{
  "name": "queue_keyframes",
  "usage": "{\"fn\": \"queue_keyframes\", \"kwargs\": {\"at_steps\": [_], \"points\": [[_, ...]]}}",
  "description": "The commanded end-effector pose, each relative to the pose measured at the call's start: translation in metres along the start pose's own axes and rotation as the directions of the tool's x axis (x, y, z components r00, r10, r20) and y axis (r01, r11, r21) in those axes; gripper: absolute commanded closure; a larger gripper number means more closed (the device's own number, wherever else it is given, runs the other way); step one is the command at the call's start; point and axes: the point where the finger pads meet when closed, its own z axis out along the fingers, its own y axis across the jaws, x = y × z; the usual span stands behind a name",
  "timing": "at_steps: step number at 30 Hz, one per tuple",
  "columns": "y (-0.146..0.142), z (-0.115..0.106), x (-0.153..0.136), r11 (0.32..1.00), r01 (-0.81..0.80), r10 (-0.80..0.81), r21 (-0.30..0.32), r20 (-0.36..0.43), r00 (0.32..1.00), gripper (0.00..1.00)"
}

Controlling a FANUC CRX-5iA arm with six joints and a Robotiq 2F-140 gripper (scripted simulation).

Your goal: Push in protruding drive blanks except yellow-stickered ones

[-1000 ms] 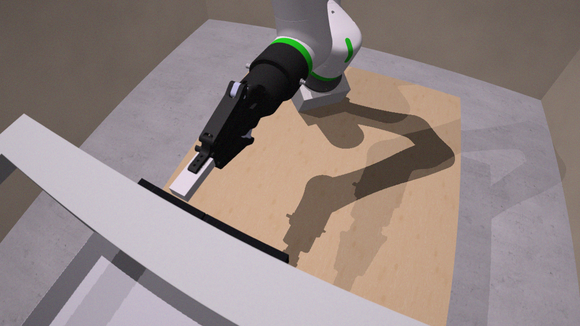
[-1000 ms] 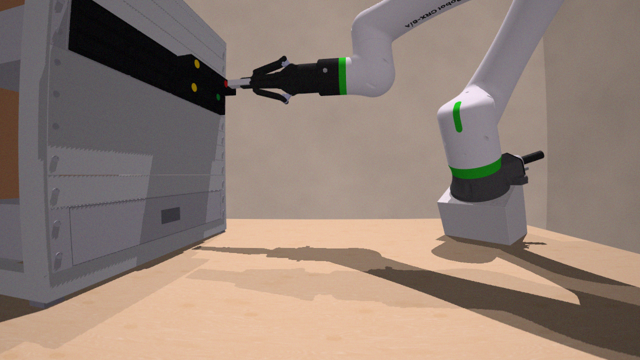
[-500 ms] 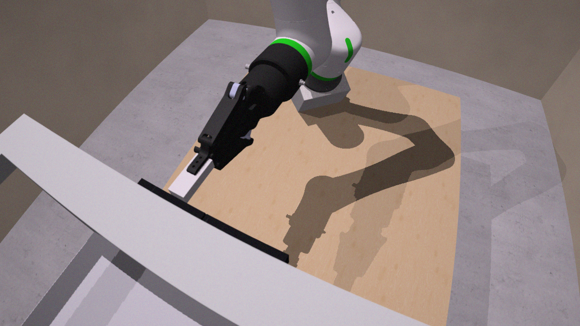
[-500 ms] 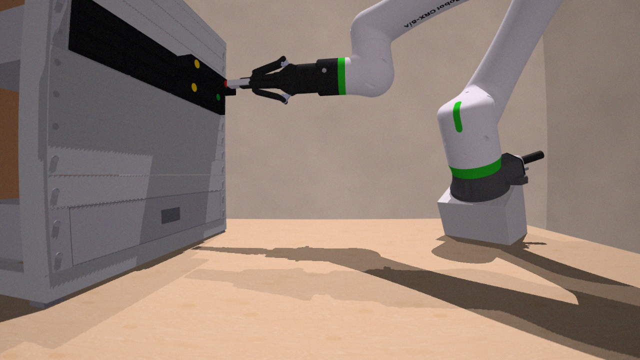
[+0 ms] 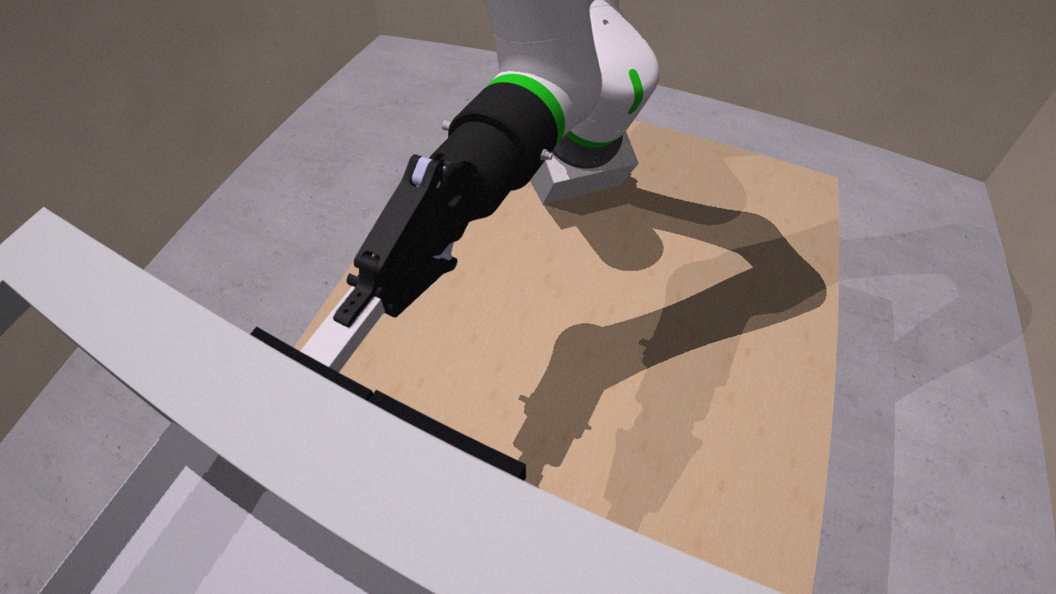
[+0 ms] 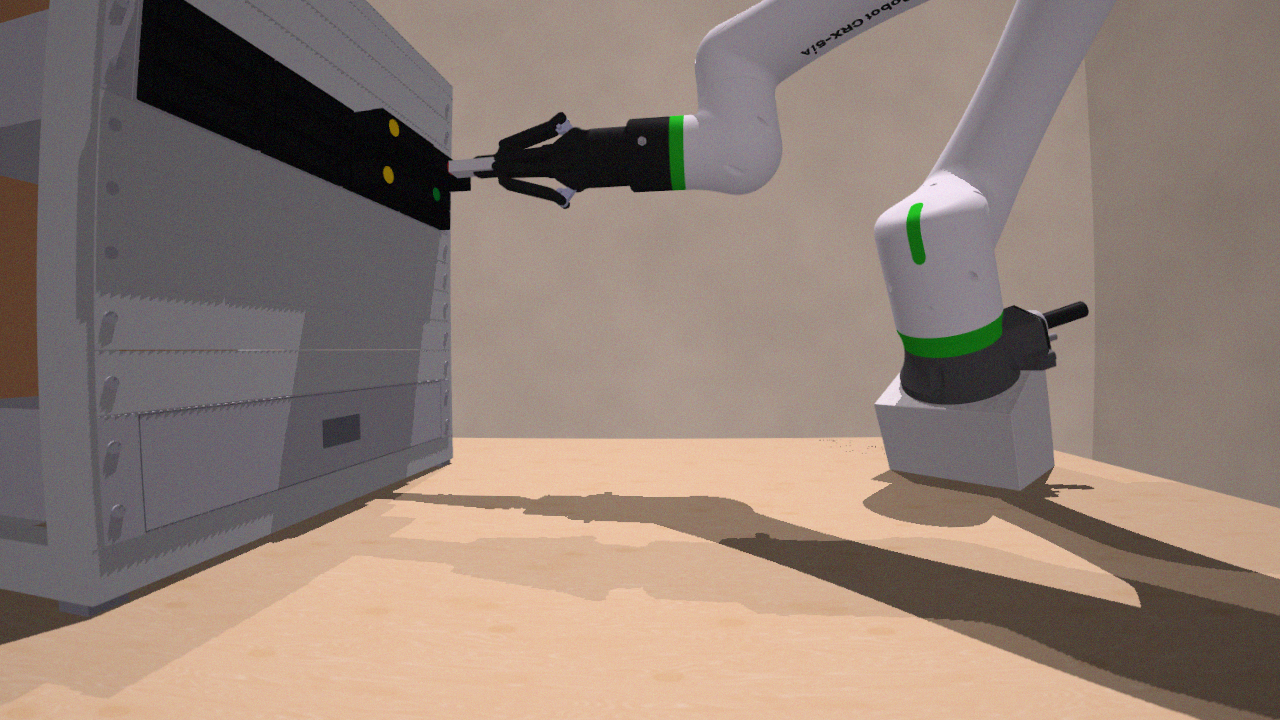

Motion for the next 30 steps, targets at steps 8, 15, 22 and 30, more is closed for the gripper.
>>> {"fn": "queue_keyframes", "kwargs": {"at_steps": [8, 15, 22, 30], "points": [[0.000, 0.010, 0.000, 1.000, 0.000, 0.000, 0.000, 0.000, 1.000, 1.00], [0.000, 0.010, 0.000, 1.000, 0.000, 0.000, 0.000, 0.000, 1.000, 1.00], [0.000, 0.014, 0.000, 1.000, 0.000, 0.000, 0.000, 0.000, 1.000, 1.00], [0.000, 0.020, 0.000, 1.000, 0.000, 0.000, 0.000, 0.000, 1.000, 1.00]]}}
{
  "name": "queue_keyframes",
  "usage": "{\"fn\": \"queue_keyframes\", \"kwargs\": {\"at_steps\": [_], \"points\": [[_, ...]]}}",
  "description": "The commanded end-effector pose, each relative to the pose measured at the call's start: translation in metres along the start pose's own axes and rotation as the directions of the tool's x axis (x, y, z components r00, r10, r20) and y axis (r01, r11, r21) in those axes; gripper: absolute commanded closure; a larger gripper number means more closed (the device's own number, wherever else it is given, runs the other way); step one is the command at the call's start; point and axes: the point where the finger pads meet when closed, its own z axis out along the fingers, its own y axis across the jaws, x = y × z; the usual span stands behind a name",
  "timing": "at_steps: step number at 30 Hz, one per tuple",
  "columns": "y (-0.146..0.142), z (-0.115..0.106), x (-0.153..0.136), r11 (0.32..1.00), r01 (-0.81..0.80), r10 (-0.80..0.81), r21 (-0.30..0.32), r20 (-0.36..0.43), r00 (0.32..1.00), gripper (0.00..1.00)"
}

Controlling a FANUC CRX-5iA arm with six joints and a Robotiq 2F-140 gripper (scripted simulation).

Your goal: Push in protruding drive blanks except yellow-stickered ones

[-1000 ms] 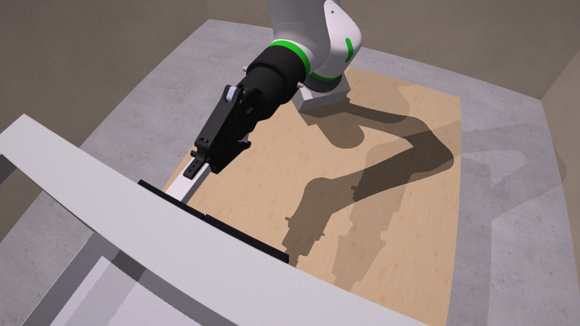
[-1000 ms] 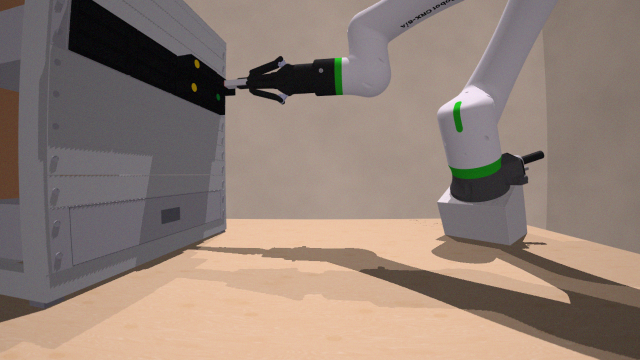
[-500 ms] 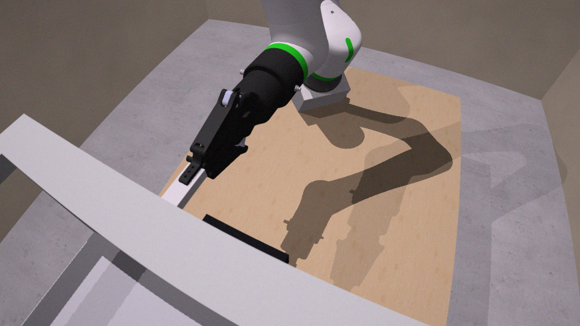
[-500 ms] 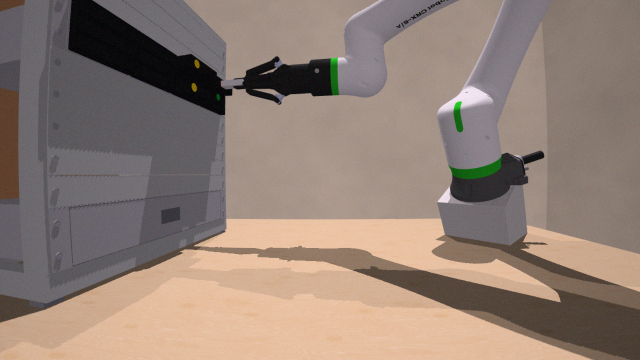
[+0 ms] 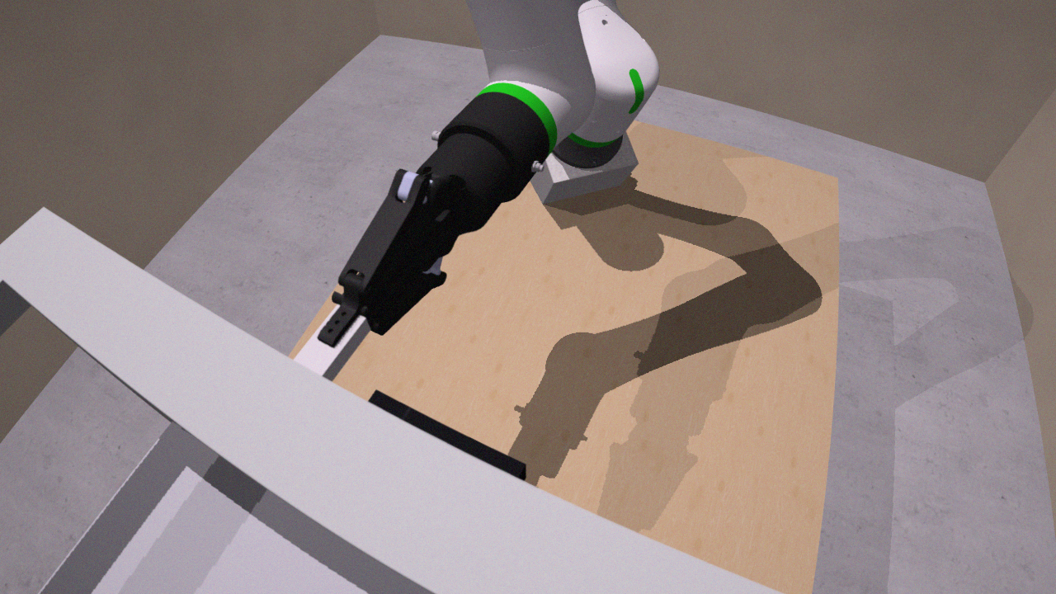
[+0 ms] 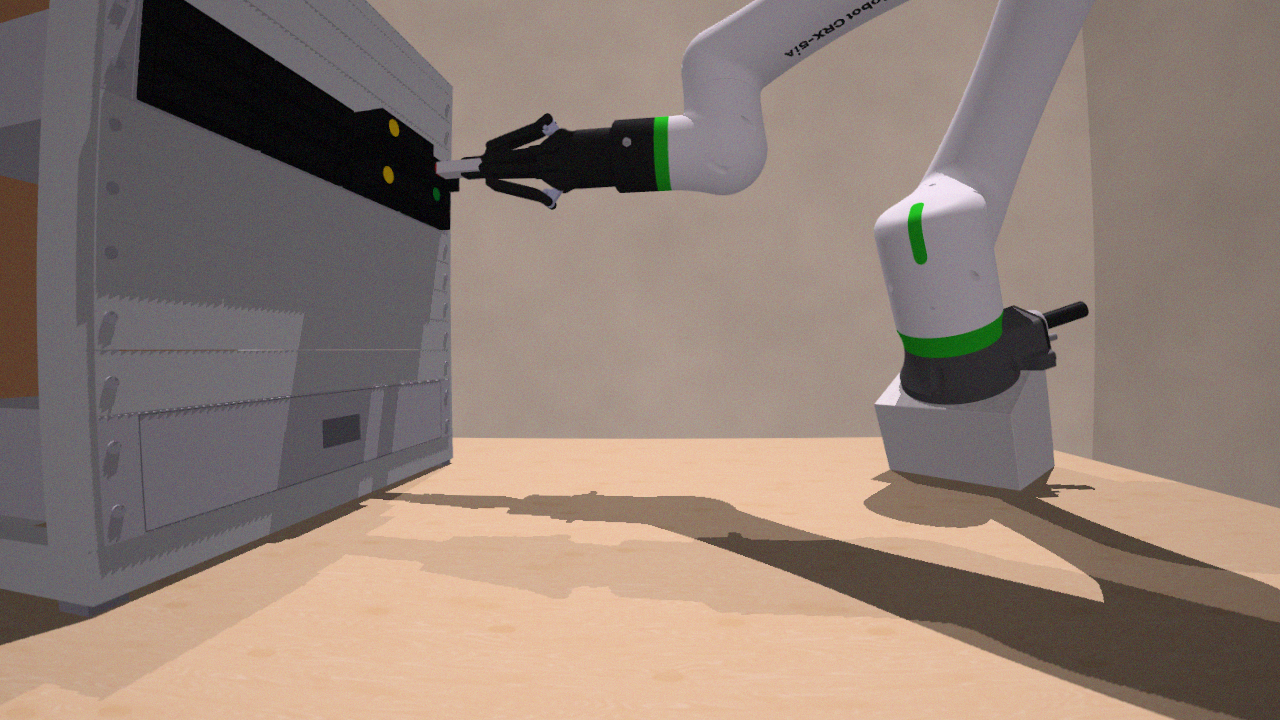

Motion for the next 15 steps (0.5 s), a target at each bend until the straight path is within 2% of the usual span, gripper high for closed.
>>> {"fn": "queue_keyframes", "kwargs": {"at_steps": [1, 15], "points": [[0.0002, 0.0014, -0.0001, 1.000, 0.000, 0.000, 0.000, 0.000, 1.000, 1.00], [0.0002, 0.0041, -0.0001, 1.000, 0.000, 0.000, 0.000, 0.000, 1.000, 1.00]]}}
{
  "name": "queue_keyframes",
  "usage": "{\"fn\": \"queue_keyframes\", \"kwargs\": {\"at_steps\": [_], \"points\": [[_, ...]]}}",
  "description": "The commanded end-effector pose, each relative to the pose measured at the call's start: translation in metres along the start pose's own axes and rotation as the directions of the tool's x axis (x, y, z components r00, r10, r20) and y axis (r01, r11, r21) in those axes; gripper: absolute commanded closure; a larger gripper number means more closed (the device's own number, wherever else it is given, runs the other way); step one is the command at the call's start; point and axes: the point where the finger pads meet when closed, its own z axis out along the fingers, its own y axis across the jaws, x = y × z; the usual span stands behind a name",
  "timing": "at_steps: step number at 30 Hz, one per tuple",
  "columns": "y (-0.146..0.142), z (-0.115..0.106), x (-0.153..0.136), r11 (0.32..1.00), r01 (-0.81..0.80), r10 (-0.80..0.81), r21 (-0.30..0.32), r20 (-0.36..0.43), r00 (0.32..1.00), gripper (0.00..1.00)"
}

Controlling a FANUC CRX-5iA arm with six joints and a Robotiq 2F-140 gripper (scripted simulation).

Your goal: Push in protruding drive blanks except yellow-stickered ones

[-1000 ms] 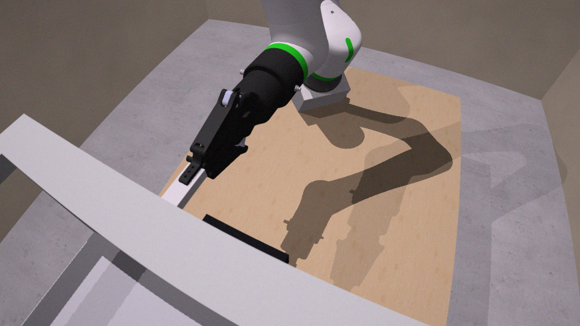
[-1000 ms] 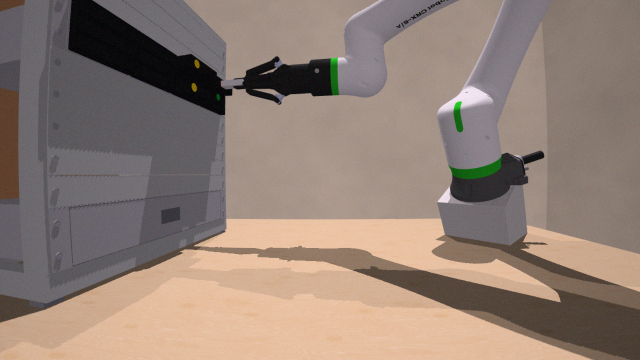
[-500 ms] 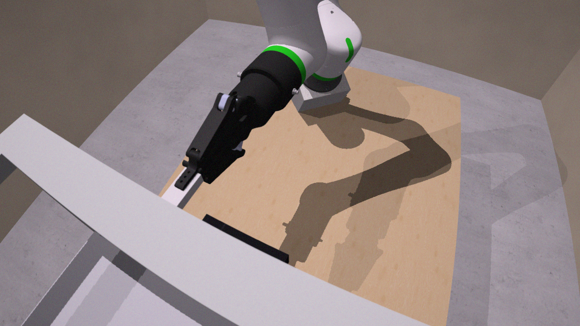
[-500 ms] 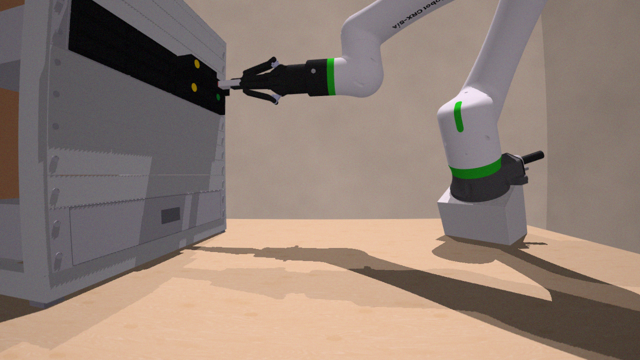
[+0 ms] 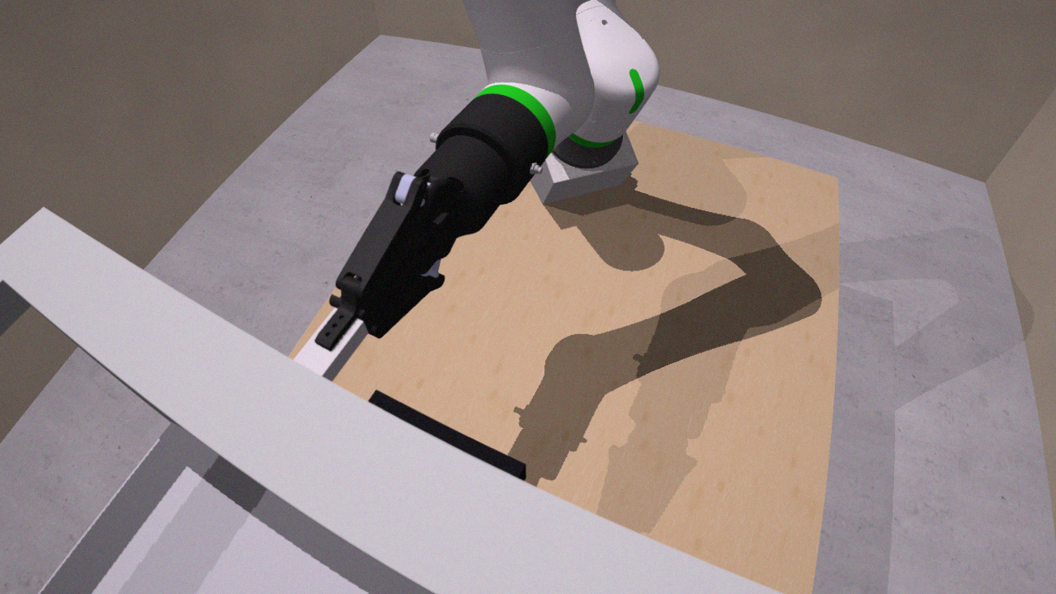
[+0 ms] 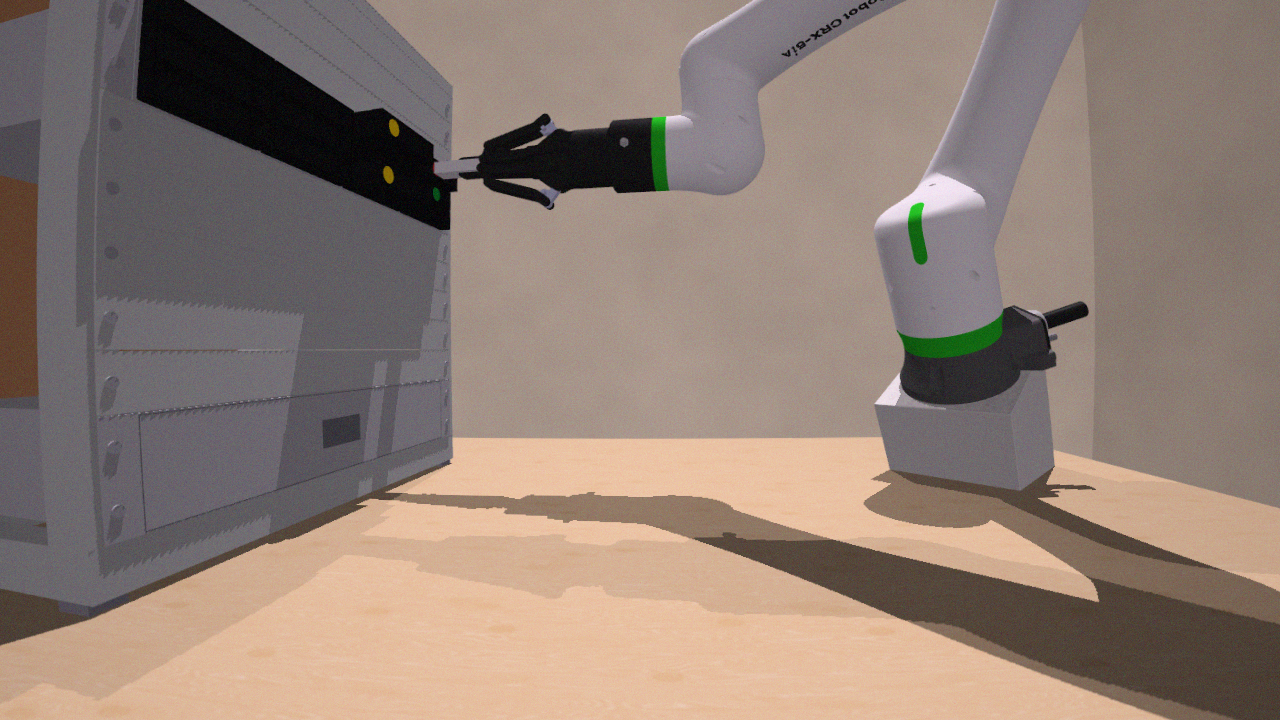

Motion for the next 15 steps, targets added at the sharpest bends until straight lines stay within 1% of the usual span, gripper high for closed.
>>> {"fn": "queue_keyframes", "kwargs": {"at_steps": [1, 15], "points": [[0.0002, 0.0012, -0.0001, 1.000, 0.000, 0.000, 0.000, 0.000, 1.000, 1.00], [0.0002, 0.0030, -0.0001, 1.000, 0.000, 0.000, 0.000, 0.000, 1.000, 1.00]]}}
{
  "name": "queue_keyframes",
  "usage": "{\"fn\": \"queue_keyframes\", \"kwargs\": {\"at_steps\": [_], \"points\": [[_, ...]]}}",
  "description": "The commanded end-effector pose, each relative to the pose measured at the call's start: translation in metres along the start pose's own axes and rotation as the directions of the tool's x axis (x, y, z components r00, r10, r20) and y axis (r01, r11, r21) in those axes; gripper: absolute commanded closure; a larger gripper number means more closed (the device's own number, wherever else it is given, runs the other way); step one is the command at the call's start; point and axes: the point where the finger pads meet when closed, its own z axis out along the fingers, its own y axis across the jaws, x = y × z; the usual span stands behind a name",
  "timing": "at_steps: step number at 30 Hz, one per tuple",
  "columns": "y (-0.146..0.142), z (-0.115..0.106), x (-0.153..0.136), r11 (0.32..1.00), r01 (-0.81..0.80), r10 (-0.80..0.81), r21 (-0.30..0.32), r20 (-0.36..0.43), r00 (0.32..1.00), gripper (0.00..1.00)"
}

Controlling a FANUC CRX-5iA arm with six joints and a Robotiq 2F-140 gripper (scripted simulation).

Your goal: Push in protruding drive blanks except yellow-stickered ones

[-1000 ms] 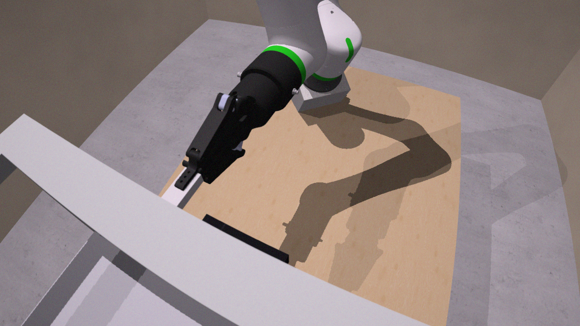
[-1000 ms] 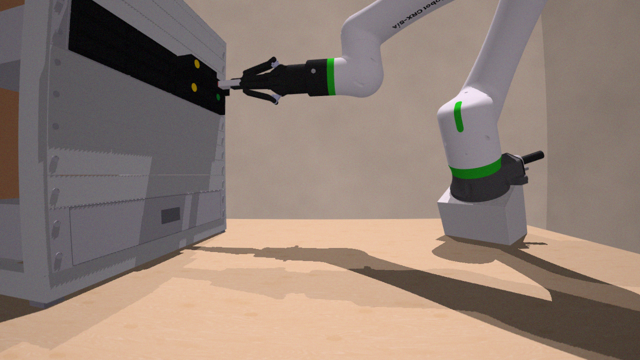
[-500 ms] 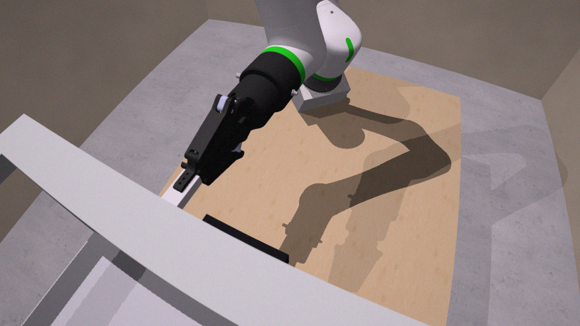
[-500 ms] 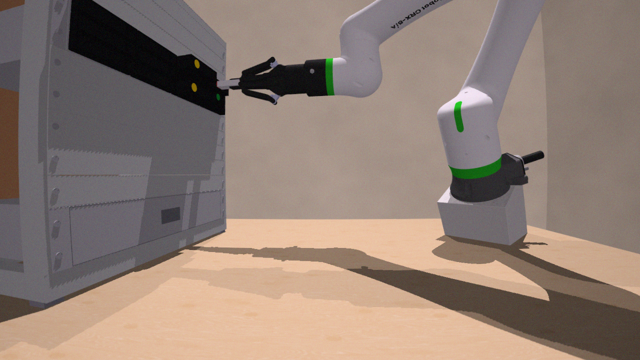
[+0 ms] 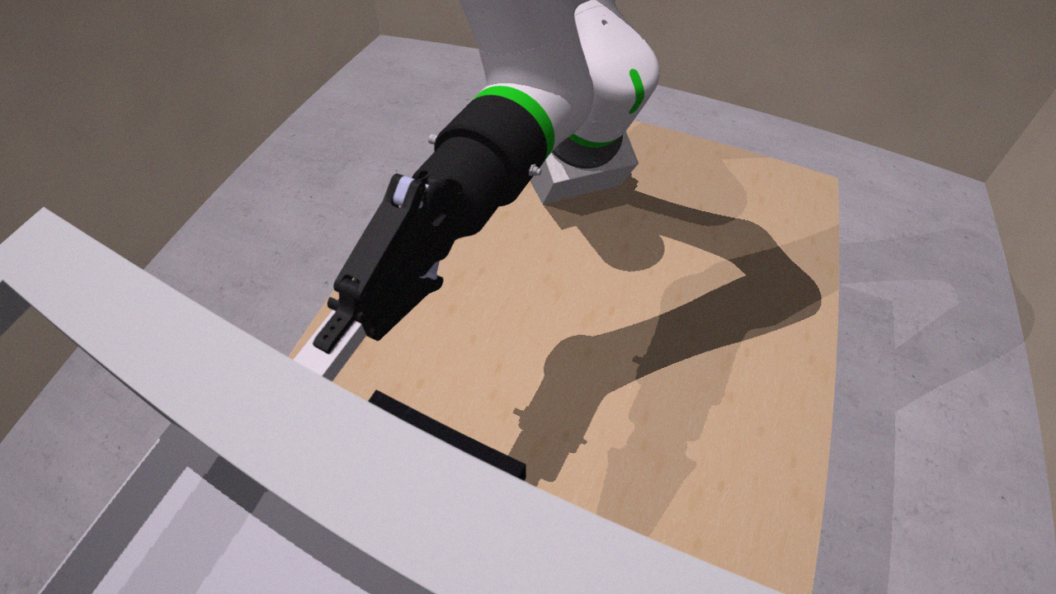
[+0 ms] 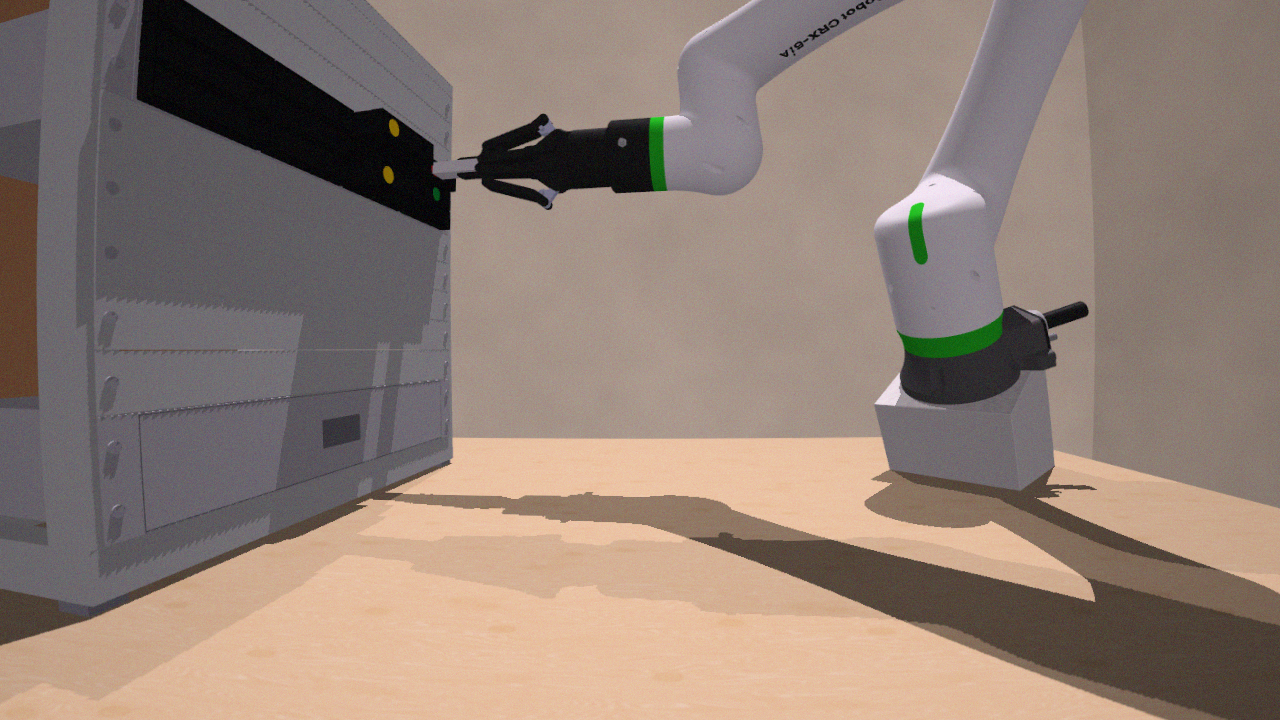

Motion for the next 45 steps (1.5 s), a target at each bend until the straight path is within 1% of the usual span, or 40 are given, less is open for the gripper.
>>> {"fn": "queue_keyframes", "kwargs": {"at_steps": [1, 45], "points": [[0.0002, 0.0011, -0.0001, 1.000, 0.000, 0.000, 0.000, 0.000, 1.000, 1.00], [0.0002, 0.0077, -0.0001, 1.000, 0.000, 0.000, 0.000, 0.000, 1.000, 1.00]]}}
